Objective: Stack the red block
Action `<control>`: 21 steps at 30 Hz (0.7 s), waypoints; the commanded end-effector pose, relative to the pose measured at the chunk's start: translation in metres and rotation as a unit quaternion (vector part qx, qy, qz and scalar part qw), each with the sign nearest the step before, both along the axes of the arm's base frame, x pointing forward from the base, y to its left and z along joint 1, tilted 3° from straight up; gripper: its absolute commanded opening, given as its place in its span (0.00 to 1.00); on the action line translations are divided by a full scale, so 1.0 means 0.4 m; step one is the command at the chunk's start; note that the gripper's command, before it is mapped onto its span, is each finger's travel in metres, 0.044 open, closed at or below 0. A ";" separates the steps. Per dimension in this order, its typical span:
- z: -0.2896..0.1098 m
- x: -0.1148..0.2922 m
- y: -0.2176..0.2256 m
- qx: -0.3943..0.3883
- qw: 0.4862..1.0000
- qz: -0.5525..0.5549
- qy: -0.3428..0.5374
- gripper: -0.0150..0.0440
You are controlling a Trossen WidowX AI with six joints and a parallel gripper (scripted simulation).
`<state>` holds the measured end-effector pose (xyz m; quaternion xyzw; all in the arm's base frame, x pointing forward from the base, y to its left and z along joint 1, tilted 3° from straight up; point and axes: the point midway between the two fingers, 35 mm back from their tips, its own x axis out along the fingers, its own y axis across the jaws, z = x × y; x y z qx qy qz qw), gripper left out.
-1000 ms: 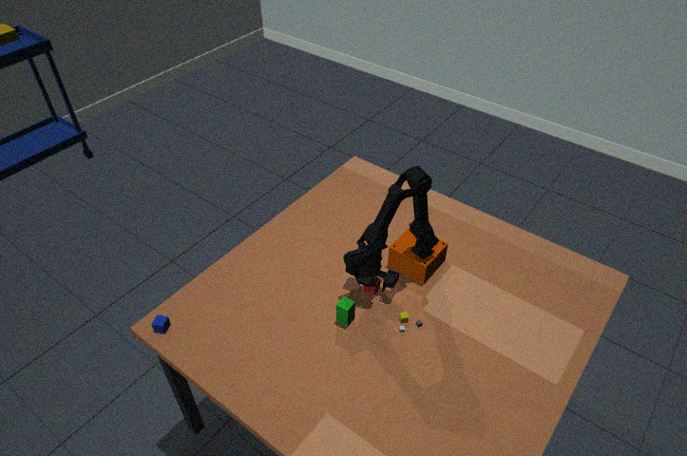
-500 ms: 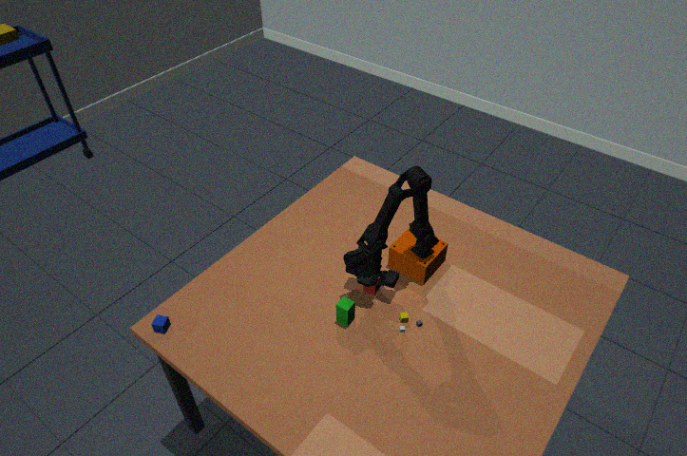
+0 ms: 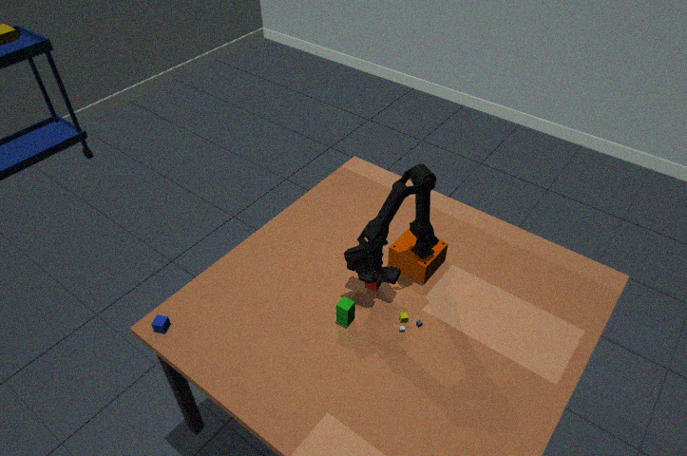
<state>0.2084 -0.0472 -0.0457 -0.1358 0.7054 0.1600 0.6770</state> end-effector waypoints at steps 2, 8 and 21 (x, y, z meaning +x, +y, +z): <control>0.060 0.018 -0.005 -0.001 1.000 0.000 -0.011 0.25; 0.123 0.020 -0.006 -0.001 1.000 0.000 -0.011 0.25; 0.258 0.023 -0.009 -0.001 1.000 0.000 -0.011 0.25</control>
